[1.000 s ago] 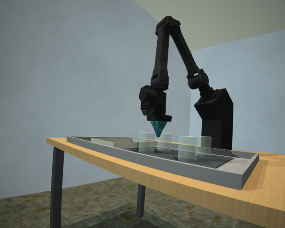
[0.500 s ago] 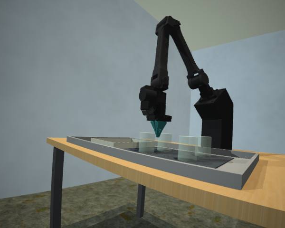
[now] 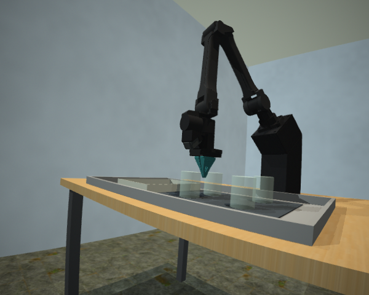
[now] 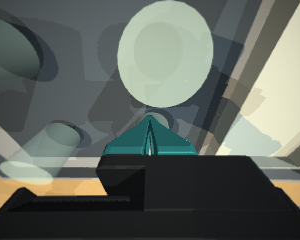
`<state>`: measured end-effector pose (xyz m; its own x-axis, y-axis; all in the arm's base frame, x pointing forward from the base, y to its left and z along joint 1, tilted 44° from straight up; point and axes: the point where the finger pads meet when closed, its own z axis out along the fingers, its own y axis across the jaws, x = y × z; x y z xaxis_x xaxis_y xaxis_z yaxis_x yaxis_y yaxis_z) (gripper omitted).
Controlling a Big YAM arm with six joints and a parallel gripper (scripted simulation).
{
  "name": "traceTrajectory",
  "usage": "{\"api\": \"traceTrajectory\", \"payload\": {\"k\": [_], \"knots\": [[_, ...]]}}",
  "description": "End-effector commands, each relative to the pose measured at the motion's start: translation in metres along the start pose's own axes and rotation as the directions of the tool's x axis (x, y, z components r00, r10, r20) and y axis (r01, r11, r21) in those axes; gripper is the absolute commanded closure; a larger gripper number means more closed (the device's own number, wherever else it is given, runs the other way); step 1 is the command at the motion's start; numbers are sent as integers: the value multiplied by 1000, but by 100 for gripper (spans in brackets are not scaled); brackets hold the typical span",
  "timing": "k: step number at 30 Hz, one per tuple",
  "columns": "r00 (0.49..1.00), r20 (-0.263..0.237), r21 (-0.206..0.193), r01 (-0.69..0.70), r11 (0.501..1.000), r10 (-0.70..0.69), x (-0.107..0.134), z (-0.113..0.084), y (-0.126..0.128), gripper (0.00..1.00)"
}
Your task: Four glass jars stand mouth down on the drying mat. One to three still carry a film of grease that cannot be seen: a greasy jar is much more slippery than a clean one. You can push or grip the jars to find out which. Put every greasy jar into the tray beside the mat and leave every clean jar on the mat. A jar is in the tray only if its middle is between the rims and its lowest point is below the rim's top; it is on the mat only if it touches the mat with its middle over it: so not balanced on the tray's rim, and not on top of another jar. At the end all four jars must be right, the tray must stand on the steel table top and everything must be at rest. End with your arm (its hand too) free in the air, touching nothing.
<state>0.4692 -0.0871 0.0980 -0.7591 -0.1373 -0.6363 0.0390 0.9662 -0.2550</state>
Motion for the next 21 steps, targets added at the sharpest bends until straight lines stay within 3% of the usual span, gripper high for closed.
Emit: {"api": "traceTrajectory", "payload": {"k": [1,21], "knots": [[1000,1,9,-2,1000,2,1,4,-7,100],[1000,1,9,-2,1000,2,4,4,-7,100]]}}
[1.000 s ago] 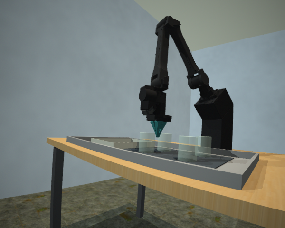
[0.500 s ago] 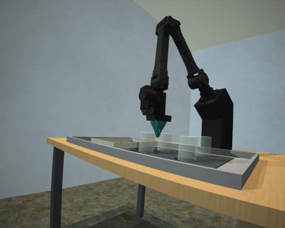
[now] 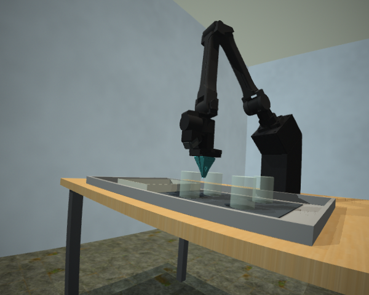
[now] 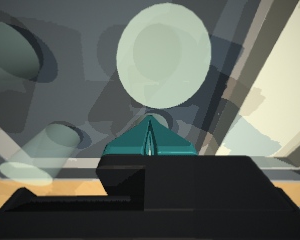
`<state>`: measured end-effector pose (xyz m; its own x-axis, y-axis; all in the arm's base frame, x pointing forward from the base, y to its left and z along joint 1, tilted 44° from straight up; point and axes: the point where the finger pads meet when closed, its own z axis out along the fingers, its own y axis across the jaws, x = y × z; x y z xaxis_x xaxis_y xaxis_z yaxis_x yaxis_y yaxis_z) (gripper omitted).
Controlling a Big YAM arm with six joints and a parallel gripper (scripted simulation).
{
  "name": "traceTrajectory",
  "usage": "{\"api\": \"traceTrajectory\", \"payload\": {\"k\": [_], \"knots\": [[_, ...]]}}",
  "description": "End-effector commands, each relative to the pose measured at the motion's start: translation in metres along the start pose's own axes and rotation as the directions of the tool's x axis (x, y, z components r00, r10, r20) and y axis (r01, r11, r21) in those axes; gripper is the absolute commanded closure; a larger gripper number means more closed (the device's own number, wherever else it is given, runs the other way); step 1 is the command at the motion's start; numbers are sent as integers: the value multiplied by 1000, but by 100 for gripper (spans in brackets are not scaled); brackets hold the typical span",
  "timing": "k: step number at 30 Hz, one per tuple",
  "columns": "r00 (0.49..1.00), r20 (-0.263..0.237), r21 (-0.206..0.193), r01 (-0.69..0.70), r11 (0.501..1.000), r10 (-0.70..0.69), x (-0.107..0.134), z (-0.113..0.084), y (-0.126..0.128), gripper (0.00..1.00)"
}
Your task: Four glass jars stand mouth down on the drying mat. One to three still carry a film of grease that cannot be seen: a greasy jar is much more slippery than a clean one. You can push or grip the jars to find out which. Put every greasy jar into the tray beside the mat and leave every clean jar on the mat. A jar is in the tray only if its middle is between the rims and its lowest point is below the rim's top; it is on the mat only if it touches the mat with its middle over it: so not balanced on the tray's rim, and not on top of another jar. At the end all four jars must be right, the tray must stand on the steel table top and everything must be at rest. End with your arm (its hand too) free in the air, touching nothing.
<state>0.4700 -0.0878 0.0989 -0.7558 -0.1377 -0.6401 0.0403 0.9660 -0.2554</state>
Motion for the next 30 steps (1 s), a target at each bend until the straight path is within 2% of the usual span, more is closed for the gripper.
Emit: {"api": "traceTrajectory", "payload": {"k": [1,30], "knots": [[1000,-4,7,-1,1000,1,5,4,-6,100],[1000,-4,7,-1,1000,1,8,4,-6,100]]}}
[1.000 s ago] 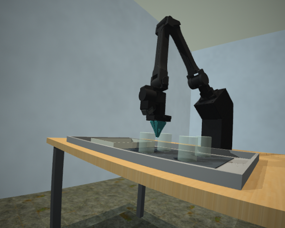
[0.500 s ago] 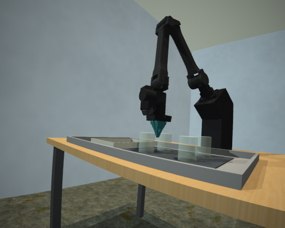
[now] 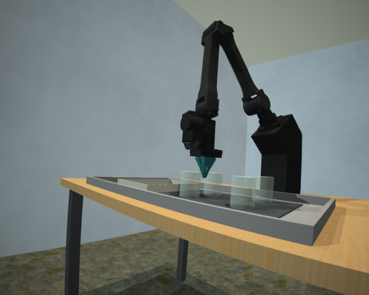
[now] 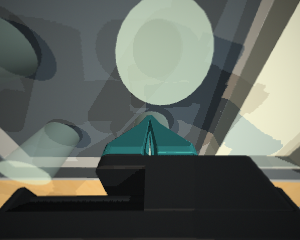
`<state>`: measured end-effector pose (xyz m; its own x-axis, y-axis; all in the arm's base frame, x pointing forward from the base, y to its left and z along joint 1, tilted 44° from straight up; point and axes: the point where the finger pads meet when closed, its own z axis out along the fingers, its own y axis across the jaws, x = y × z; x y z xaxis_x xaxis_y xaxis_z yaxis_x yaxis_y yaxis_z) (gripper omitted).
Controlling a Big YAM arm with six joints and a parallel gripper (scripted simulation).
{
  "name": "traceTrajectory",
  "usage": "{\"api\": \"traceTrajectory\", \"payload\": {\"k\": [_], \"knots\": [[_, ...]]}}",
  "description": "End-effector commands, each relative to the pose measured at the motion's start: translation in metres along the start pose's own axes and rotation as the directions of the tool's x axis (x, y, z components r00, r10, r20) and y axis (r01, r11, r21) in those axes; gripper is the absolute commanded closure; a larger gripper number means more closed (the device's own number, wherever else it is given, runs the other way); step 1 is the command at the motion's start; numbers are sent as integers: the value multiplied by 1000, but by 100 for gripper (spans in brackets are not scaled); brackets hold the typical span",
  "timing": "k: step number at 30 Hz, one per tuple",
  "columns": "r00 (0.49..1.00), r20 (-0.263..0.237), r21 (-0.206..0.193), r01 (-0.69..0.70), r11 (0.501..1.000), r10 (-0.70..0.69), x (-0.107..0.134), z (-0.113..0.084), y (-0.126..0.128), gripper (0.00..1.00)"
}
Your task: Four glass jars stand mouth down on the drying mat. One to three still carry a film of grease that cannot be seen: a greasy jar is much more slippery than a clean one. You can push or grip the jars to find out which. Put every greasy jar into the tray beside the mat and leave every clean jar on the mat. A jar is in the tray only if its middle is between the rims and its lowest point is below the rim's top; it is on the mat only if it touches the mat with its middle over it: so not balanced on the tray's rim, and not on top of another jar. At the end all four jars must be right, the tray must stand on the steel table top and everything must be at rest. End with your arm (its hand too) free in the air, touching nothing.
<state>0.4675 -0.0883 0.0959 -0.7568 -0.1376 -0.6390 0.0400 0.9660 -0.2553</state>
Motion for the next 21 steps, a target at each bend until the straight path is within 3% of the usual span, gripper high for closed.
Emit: {"api": "traceTrajectory", "payload": {"k": [1,21], "knots": [[1000,-3,8,-1,1000,1,5,3,-6,100],[1000,-3,8,-1,1000,1,7,3,-6,100]]}}
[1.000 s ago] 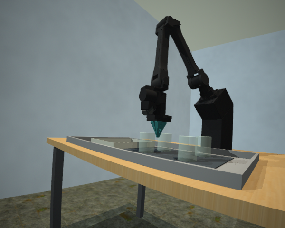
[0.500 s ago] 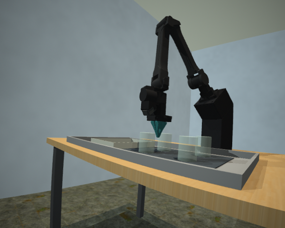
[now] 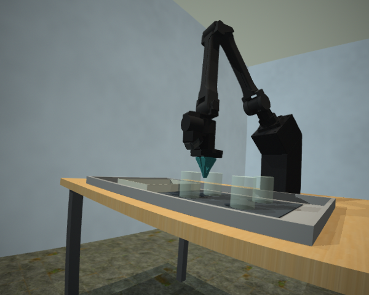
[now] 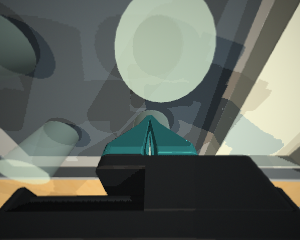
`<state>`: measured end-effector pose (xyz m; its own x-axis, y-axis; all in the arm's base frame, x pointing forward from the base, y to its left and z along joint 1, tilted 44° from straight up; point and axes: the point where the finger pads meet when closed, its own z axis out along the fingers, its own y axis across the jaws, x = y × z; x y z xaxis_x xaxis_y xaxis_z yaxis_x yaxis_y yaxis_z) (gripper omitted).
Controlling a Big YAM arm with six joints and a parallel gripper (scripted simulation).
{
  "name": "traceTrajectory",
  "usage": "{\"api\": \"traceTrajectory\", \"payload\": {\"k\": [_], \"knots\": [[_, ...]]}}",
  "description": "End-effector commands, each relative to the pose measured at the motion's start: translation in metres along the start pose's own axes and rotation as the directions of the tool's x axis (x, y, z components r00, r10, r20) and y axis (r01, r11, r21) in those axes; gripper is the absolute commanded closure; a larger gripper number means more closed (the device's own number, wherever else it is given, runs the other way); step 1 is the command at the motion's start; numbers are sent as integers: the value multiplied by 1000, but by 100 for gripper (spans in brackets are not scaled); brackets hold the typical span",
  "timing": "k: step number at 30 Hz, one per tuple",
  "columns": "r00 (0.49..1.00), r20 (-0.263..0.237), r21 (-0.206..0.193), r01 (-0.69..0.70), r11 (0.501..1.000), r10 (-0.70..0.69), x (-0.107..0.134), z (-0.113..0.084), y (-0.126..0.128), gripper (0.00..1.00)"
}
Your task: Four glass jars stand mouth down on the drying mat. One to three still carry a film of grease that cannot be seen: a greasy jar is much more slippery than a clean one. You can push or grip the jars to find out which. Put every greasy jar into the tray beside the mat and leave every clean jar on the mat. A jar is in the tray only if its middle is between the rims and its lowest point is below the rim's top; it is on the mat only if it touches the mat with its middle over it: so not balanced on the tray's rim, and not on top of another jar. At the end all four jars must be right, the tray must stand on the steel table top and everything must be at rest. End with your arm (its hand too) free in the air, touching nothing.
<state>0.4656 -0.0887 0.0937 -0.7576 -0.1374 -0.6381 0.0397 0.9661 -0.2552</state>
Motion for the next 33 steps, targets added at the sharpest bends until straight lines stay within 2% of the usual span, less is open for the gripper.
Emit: {"api": "traceTrajectory", "payload": {"k": [1,33], "knots": [[1000,-1,8,-1,1000,1,4,3,-6,100],[1000,-1,8,-1,1000,1,8,3,-6,100]]}}
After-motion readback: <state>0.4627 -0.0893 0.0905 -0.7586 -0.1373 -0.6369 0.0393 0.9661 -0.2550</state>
